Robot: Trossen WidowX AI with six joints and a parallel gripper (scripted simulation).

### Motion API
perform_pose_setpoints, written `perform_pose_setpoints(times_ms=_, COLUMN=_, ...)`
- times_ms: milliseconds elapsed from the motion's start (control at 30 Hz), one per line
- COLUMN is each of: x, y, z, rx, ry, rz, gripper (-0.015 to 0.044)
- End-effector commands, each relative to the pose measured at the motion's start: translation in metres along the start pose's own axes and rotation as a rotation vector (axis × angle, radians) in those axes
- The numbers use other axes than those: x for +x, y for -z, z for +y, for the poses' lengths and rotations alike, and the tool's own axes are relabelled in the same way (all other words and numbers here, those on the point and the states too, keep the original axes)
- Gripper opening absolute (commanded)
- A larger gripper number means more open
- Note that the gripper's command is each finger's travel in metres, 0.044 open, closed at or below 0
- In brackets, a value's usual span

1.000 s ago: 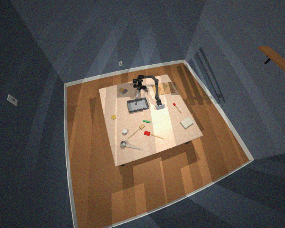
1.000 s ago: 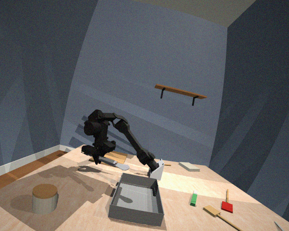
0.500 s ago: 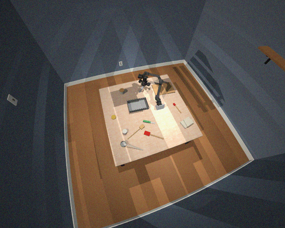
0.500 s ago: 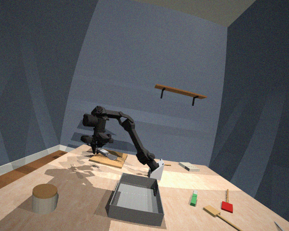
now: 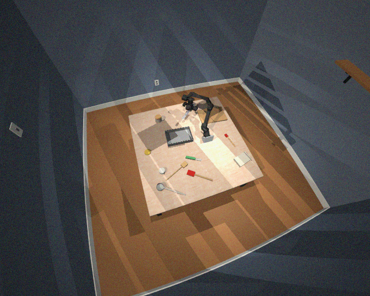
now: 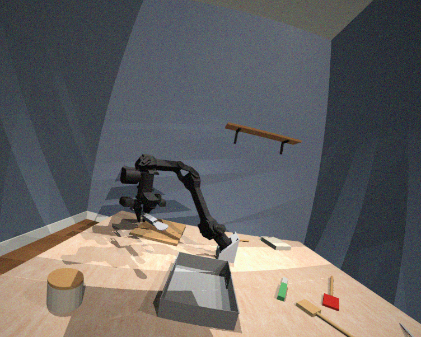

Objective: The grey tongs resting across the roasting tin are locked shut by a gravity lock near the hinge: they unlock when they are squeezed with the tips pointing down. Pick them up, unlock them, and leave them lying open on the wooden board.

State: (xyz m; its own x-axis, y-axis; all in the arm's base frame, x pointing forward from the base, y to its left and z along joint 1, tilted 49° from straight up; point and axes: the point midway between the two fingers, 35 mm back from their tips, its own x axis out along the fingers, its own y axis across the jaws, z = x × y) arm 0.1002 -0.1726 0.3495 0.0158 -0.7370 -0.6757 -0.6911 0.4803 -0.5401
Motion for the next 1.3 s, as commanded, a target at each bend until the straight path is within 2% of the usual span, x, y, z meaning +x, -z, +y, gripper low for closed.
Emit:
perform_pose_setpoints(times_ms=0, x=0.005, y=0.004, z=0.005, rx=0.005, ry=-0.038, rz=-0.009, gripper=-0.015)
perform_pose_setpoints(times_ms=1267, x=0.048, y=0.05, z=0.053, rx=0.166, ry=-0.302, rz=-0.133, gripper=-0.015)
